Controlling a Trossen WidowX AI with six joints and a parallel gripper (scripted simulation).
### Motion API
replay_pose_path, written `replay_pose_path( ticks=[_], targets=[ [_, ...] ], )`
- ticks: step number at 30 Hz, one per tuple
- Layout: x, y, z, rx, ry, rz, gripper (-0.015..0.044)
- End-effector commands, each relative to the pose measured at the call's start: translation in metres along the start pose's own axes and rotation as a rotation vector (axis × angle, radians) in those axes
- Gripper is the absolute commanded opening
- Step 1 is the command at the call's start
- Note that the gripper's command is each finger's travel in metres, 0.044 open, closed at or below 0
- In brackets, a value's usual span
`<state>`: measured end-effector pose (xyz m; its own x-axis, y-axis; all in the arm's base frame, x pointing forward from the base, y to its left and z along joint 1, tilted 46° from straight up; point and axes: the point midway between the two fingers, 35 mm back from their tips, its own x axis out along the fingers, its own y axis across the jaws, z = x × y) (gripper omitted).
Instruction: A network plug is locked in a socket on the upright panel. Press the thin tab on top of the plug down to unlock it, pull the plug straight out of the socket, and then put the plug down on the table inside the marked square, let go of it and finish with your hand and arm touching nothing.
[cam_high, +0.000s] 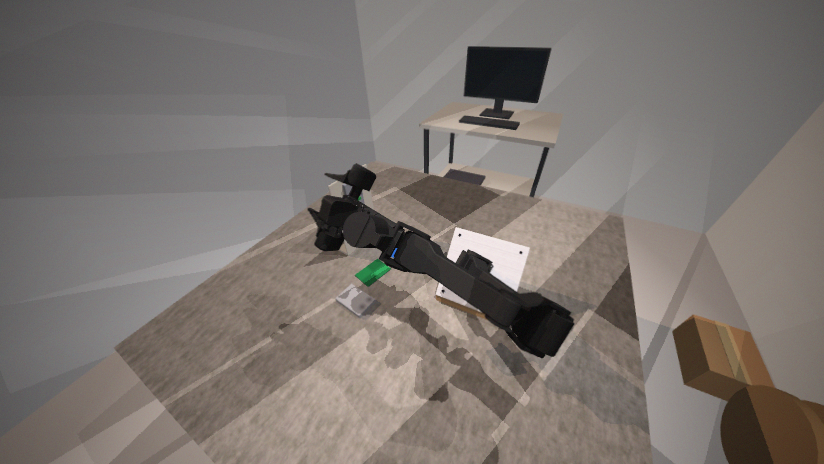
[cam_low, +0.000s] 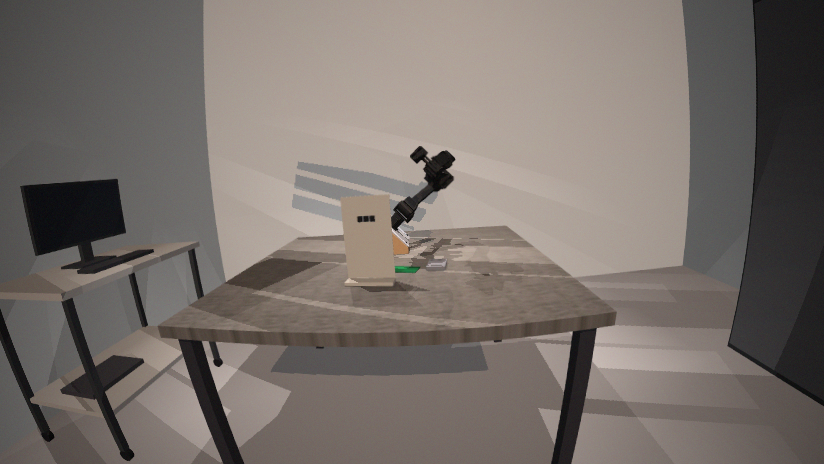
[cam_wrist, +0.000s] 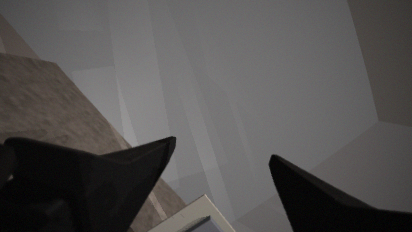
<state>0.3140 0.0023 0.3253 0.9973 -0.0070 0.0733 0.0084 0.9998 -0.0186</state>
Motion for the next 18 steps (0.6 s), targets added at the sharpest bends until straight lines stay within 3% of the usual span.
replay_pose_path(
  ticks=[1,9,18],
  targets=[
    [0.001,0.0,-0.001,-0.003,0.001,0.0,0.0374],
    [0.02,-0.002,-0.046,-0.122,0.05,-0.002,0.0164],
    [0.03,-0.006,-0.103,-0.267,0.112,0.004,0.0156]
  ],
)
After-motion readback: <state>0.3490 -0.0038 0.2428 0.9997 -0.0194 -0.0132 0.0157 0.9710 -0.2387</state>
